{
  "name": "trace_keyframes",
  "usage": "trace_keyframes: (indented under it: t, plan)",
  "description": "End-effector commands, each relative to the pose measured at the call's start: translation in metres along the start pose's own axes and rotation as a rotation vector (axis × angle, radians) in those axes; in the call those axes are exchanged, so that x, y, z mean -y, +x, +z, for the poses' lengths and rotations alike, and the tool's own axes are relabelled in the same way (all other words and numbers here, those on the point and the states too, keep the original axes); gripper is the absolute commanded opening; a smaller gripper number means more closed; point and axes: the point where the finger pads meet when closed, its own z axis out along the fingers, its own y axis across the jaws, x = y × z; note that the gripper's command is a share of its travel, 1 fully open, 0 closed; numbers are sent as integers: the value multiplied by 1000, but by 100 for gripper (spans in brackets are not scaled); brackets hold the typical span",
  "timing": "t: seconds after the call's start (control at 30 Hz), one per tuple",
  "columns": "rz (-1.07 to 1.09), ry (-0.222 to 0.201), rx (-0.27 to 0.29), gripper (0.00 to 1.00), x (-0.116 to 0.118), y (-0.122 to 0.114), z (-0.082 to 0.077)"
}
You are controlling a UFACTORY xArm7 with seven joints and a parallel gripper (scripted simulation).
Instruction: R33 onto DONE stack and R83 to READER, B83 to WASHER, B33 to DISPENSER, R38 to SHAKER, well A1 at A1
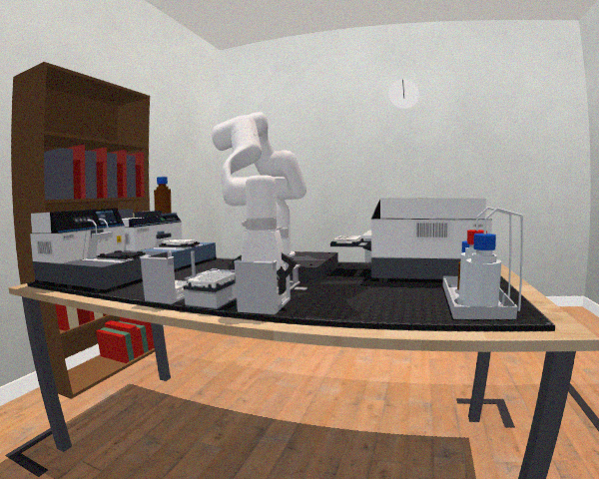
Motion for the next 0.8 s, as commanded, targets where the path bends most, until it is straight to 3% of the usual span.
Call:
trace_keyframes:
  t: [0.0,0.77]
  plan:
    - [0,-1,4,100,0,-2,-1]
    - [0,-1,4,100,0,-2,3]
